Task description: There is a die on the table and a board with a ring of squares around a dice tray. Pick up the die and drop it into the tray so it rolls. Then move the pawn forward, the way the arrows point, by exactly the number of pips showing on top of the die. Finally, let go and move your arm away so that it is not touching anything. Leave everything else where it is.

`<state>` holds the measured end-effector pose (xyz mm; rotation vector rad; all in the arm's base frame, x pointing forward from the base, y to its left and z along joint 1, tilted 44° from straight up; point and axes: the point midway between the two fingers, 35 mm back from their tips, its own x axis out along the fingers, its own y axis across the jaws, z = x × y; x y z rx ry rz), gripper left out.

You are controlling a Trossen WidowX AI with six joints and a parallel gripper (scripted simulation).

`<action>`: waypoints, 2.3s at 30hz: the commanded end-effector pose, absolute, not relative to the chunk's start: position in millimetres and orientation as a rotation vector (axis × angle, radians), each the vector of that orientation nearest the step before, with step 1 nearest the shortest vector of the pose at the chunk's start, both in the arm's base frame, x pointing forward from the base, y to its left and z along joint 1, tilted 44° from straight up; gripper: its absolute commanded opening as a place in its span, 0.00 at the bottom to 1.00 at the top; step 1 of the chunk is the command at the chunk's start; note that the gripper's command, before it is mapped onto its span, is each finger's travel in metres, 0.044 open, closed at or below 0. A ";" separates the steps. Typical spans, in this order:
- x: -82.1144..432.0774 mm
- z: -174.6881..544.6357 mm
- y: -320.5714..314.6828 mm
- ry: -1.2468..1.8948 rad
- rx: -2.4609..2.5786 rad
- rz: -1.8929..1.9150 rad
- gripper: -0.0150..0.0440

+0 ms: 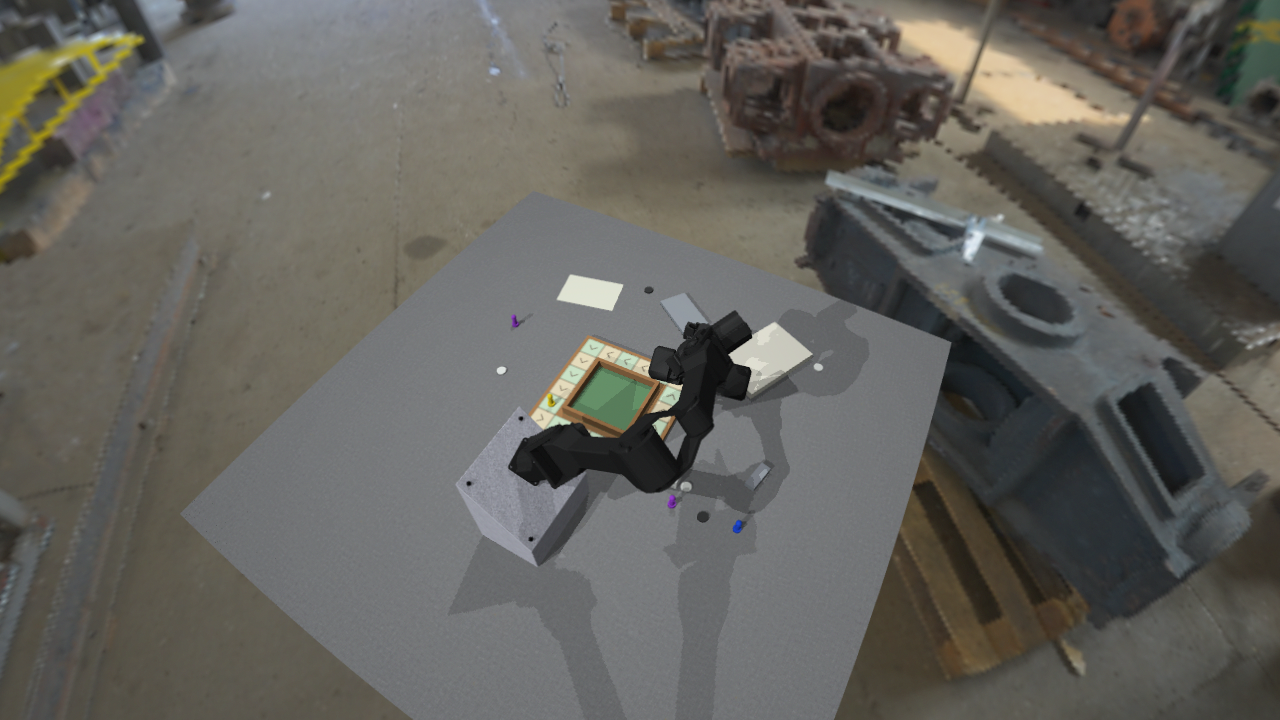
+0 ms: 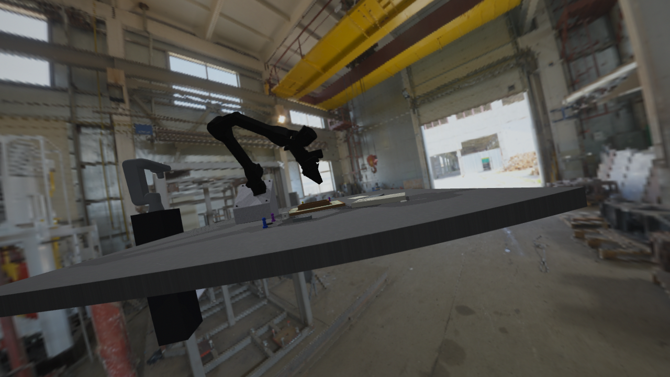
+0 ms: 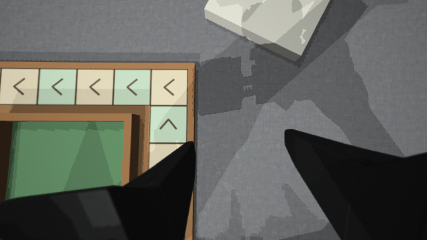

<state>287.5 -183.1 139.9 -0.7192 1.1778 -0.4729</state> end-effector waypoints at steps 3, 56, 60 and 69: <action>184.4 122.1 -210.0 1.419 -0.590 -0.639 0.72; 122.8 76.1 -246.5 1.544 -0.511 -0.723 0.42; 122.8 76.1 -246.5 1.544 -0.511 -0.723 0.37; 136.9 82.6 -233.4 1.513 -0.555 -0.642 0.25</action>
